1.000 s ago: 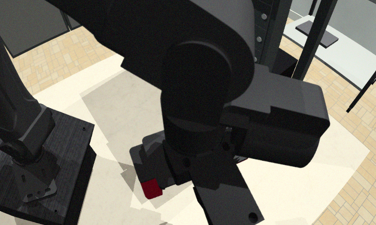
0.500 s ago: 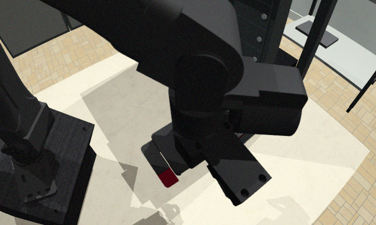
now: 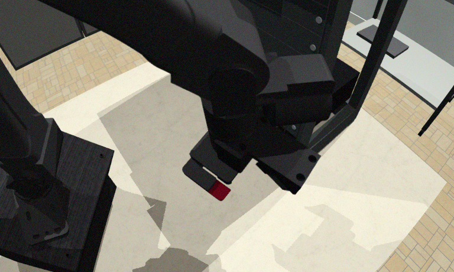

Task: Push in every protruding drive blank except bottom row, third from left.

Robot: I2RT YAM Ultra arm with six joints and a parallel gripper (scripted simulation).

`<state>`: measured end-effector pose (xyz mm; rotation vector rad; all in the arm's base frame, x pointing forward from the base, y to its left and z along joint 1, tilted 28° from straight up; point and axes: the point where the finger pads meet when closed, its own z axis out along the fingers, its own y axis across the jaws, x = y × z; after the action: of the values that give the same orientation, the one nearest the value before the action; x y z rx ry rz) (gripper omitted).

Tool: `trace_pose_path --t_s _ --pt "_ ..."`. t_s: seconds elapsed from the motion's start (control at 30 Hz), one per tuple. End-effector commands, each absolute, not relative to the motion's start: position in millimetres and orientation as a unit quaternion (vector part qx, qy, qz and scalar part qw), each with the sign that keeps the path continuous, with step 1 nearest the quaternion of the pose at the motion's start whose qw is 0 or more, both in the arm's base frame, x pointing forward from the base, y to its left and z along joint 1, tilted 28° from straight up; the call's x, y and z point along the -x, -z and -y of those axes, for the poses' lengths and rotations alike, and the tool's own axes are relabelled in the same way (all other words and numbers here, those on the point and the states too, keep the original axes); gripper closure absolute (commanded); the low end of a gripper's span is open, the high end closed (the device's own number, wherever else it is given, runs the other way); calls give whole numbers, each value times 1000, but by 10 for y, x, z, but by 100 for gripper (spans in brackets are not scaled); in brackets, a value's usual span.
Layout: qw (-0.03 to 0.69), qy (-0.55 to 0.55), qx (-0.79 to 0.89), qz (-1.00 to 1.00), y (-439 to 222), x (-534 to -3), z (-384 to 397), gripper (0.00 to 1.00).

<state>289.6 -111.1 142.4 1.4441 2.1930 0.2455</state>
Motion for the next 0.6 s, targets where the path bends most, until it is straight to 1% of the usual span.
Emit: trace_pose_path --t_s 0.0,0.27,0.33,0.57 --pt "272 -80 -482 -829 -1301 -3068 1022 0" --pt "286 -84 -366 -882 -1026 -3280 539 0" --pt "286 -84 -366 -882 -1026 -3280 539 0" --pt "296 -89 -249 -918 -754 -3356 28 0"
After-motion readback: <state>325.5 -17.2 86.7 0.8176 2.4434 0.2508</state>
